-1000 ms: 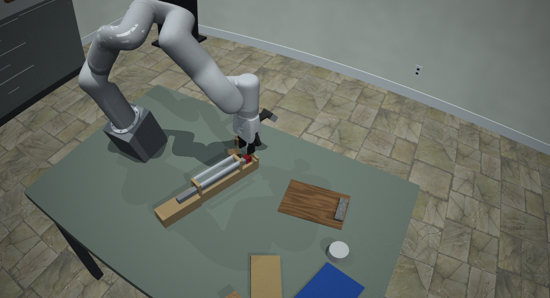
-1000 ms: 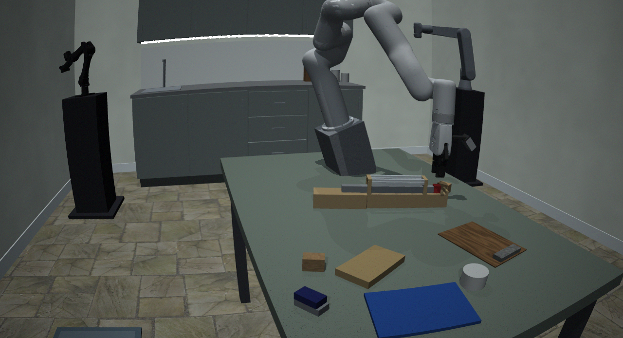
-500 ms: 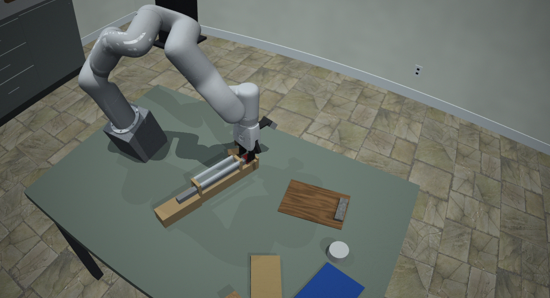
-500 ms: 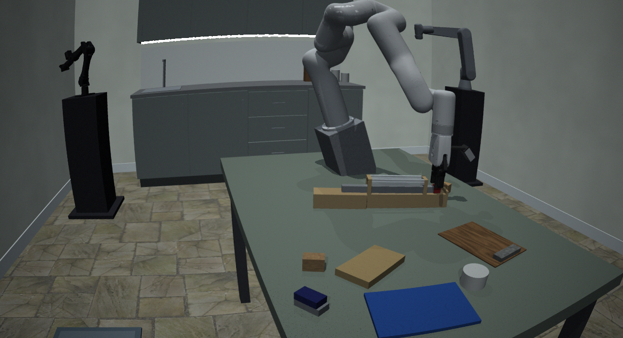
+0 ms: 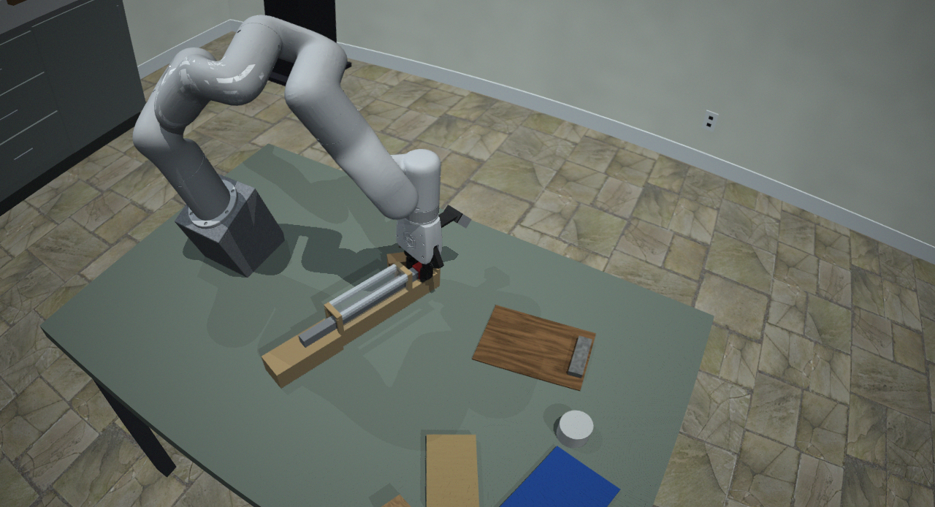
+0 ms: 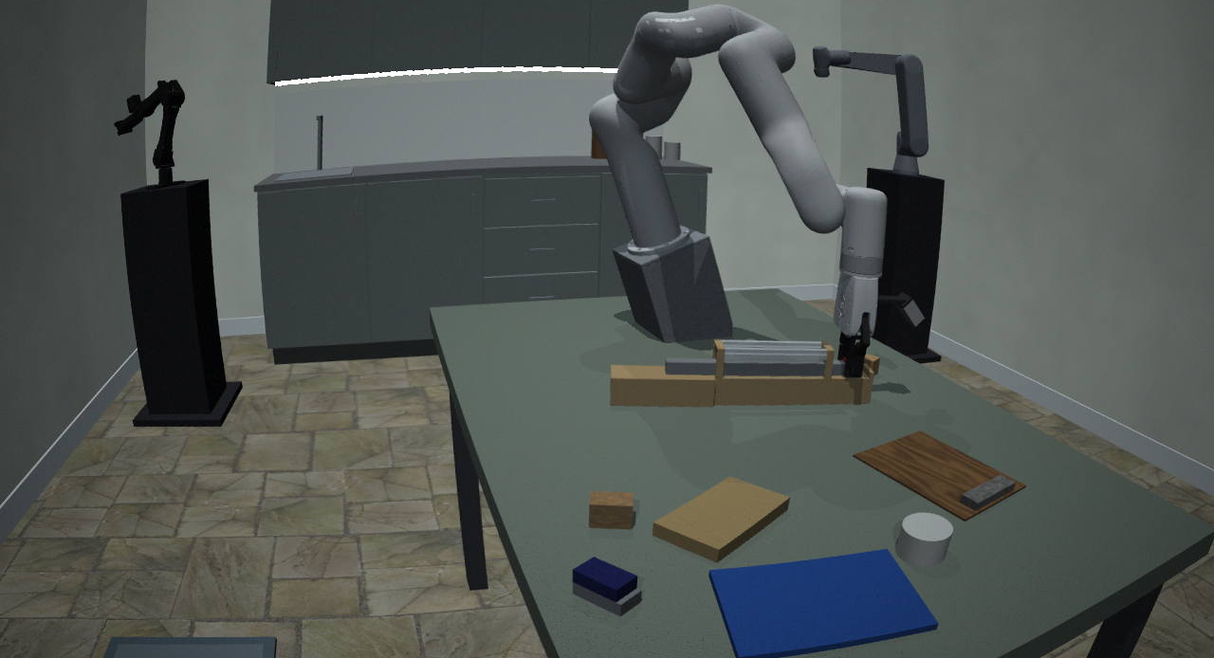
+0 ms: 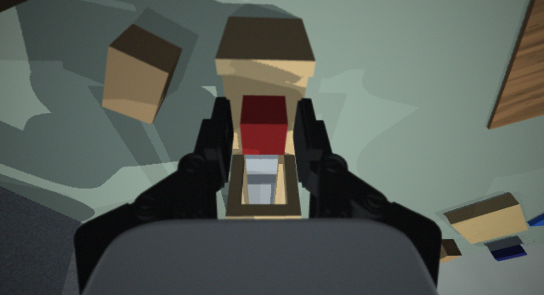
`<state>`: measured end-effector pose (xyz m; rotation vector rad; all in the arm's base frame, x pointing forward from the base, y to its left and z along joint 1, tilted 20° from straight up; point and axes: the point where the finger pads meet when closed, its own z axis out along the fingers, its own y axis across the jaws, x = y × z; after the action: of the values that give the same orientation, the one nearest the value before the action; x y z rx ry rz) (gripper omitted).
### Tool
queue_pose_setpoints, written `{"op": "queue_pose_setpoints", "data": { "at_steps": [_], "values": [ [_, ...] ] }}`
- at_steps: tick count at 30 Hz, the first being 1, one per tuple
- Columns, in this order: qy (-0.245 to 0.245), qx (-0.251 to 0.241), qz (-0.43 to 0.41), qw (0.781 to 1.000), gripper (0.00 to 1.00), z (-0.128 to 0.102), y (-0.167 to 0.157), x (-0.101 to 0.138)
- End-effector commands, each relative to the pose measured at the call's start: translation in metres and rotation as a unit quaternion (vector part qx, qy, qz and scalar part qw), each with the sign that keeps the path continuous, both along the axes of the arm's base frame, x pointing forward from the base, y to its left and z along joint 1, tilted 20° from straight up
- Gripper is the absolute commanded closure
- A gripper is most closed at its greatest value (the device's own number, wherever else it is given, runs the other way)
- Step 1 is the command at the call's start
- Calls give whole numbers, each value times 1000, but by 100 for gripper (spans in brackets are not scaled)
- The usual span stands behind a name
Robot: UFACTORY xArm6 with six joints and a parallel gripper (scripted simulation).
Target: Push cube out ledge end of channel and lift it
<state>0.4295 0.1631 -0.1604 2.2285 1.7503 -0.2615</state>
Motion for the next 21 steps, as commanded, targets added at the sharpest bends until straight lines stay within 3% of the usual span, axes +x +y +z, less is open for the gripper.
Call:
{"op": "queue_pose_setpoints", "data": {
  "at_steps": [1,5,6,21],
  "values": [
    [-2,1,0,1000,57,1,1,2],
    [-2,1,0,1000,57,1,1,2],
    [-2,1,0,1000,100,1,1,2],
    [-2,1,0,1000,100,1,1,2]
  ]
}}
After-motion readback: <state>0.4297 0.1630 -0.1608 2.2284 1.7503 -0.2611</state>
